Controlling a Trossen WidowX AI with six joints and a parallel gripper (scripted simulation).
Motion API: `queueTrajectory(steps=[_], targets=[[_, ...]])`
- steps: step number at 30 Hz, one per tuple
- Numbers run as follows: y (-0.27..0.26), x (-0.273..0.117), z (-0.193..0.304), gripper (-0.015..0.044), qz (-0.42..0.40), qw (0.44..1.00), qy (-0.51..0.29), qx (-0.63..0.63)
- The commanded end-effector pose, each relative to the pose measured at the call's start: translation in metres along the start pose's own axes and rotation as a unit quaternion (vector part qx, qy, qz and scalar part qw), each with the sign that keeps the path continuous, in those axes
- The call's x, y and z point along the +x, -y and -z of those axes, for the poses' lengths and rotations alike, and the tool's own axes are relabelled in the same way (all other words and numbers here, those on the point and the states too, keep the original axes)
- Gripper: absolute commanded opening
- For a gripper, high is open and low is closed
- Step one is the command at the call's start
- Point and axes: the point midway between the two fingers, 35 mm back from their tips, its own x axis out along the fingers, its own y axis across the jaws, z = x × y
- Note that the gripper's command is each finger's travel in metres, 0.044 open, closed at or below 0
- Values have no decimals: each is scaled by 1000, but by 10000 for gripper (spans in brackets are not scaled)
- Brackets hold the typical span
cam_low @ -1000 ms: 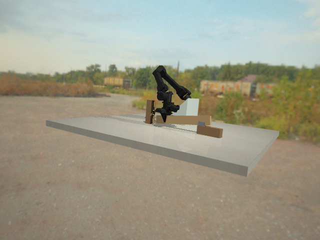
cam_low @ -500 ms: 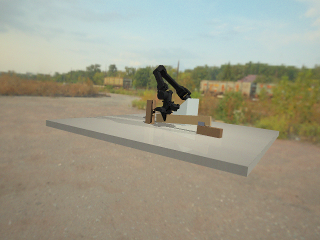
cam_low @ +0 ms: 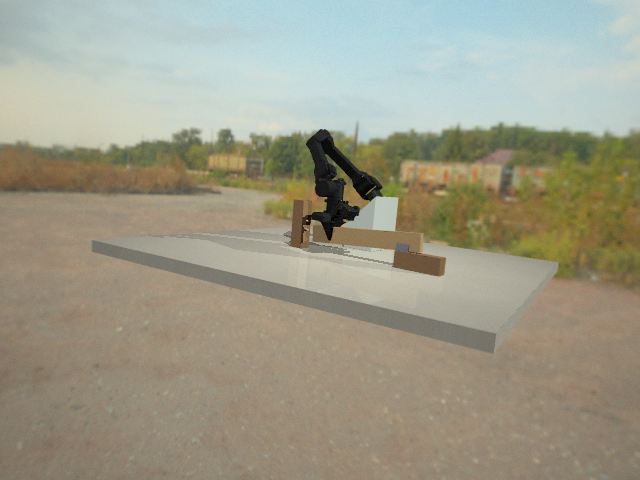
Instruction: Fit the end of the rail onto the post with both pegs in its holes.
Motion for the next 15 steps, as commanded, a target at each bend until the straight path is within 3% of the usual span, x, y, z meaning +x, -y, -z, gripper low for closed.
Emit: queueTrajectory(steps=[1, 15], targets=[[1, -4, -3, 0, 2, 1000, 5, 0], [1, -11, -3, 0, 2, 1000, 6, 0]])
